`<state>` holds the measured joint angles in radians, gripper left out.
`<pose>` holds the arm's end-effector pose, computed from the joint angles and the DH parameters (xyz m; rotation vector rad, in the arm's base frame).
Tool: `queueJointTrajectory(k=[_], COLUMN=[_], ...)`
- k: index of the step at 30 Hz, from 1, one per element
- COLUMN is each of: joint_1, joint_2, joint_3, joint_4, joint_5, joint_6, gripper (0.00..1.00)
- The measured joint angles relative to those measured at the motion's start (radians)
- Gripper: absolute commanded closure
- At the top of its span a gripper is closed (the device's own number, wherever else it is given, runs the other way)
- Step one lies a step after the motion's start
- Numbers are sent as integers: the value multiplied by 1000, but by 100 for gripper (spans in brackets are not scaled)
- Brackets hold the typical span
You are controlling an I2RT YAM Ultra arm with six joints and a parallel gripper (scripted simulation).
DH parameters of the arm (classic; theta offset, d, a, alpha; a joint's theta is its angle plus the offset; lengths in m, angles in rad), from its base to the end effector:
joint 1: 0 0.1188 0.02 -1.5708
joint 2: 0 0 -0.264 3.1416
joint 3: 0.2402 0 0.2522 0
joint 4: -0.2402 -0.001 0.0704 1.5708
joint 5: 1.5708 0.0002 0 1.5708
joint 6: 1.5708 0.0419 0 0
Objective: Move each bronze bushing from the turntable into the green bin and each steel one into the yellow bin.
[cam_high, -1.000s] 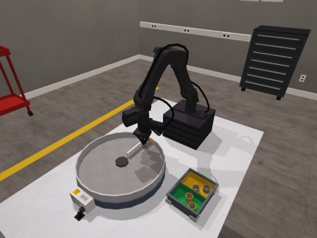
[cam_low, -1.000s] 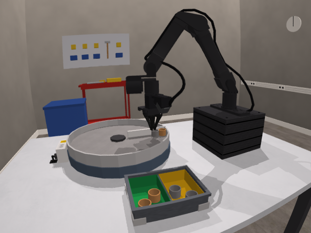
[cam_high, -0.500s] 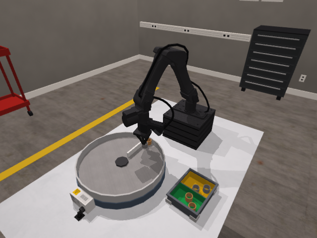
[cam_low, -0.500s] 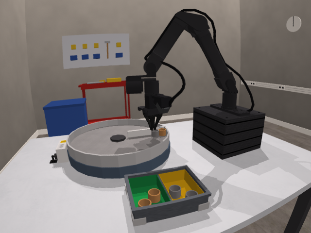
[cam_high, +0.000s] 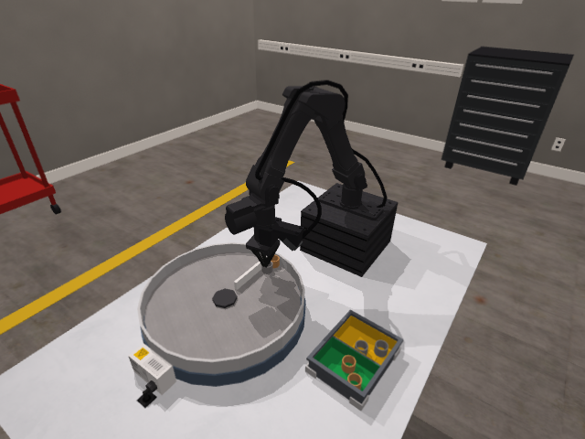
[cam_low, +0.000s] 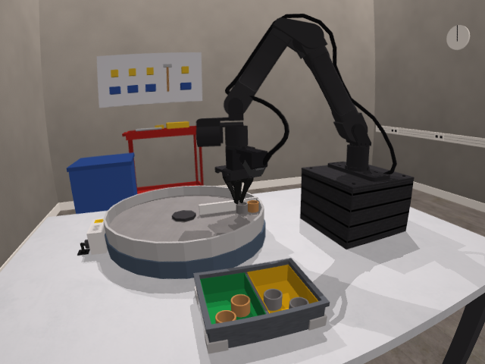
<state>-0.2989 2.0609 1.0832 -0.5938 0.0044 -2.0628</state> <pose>0.3162 -0.0966 0.0698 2.4219 -1.9942 0.0016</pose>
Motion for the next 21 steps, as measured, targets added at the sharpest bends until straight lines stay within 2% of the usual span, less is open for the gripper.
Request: queueJointTrajectory(k=[10,21], joint_1=[0,0], joint_2=[34,35], joint_3=[10,10], joint_4=[25,27], joint_5=[0,0], joint_6=[0,0], gripper=[88,88])
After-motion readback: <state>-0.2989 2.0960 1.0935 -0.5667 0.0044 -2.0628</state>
